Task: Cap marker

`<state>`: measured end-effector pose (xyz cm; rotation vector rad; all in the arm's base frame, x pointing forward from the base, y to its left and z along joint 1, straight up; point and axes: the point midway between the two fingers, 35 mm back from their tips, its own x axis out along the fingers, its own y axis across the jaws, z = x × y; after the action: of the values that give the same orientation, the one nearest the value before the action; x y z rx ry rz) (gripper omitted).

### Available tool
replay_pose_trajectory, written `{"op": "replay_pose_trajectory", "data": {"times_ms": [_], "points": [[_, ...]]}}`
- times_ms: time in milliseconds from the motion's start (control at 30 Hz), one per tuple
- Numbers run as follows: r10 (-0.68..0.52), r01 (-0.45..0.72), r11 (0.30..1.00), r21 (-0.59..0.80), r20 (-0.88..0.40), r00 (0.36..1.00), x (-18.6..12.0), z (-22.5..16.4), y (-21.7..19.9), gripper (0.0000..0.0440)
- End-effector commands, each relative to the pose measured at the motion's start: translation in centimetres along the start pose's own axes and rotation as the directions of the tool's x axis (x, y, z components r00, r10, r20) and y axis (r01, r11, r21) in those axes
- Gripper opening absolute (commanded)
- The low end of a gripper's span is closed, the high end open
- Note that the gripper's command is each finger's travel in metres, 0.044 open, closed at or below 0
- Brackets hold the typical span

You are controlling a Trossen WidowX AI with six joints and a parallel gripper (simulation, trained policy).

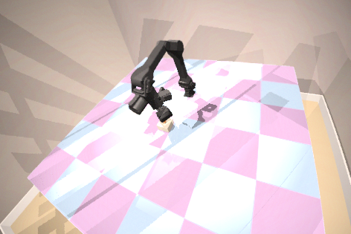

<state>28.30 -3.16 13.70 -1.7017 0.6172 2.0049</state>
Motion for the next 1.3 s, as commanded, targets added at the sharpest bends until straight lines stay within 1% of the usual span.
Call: {"op": "replay_pose_trajectory", "data": {"times_ms": [0,267,500,633,1133,1167,1267], "points": [[-0.004,0.005,1.000,-0.017,0.014,1.000,1.0,0.1,0.0,0.0000],[-0.005,0.006,0.999,-0.045,0.025,1.000,2.7,0.0,0.2,0.0000],[-0.004,0.005,0.999,-0.051,0.026,1.000,3.0,0.0,0.2,0.0000],[-0.004,0.006,0.998,-0.068,0.028,1.000,3.9,-0.1,0.2,0.0000],[-0.002,0.001,0.990,-0.141,-0.003,1.000,5.6,-0.4,0.1,0.0016],[-0.001,0.000,0.990,-0.141,-0.002,1.000,5.6,-0.4,0.1,0.0042],[0.000,0.000,0.988,-0.155,-0.002,1.000,5.7,-0.4,0.2,0.0051]]}}
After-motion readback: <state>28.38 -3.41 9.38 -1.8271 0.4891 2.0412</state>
